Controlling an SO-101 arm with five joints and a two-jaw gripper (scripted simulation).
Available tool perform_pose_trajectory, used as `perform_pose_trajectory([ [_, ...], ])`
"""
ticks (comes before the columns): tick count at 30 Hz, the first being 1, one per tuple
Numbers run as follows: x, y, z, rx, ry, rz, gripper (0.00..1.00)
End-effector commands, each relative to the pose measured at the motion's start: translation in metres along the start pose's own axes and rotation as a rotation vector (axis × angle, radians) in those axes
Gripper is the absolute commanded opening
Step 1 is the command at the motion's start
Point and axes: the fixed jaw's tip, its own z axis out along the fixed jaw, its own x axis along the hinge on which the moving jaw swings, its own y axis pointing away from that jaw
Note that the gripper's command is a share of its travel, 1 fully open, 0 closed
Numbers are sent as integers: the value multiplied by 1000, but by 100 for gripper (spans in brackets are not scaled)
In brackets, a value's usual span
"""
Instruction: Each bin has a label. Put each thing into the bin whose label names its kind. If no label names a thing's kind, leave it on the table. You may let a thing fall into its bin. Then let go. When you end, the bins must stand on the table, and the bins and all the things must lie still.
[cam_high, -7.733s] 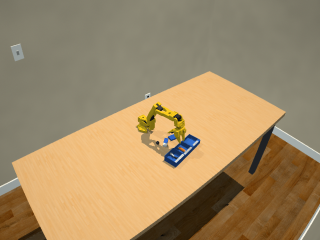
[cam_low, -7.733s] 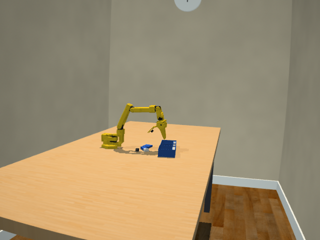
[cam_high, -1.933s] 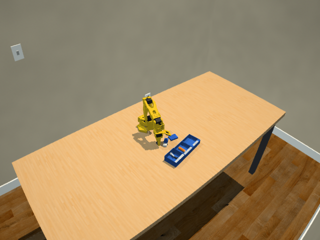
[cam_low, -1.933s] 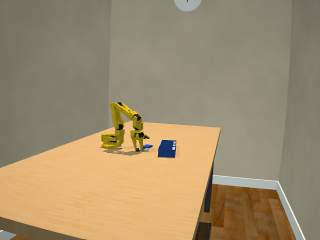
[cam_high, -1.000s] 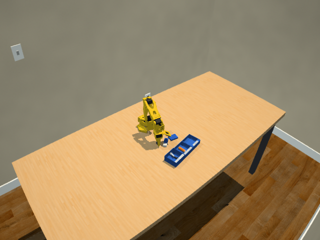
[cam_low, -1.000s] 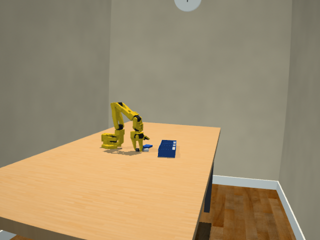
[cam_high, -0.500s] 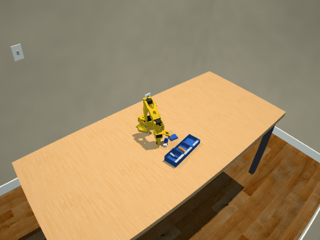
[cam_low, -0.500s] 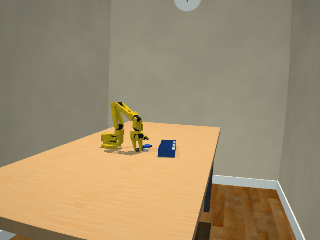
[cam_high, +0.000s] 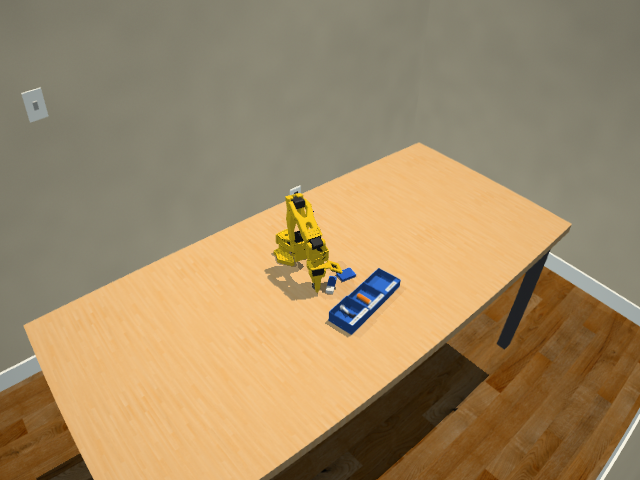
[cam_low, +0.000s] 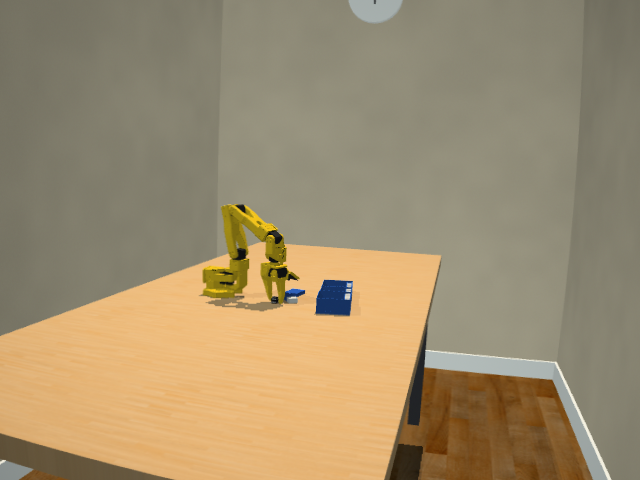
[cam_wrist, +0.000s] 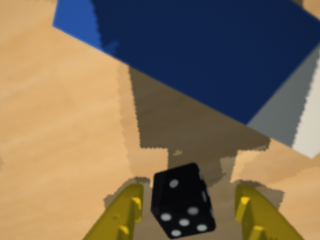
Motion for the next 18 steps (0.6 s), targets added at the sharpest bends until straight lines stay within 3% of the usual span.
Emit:
perform_pose_trajectory([
  [1,1,-2,-1,12,-4,19,17],
  [18,1,-2,-1,12,-4,19,4],
])
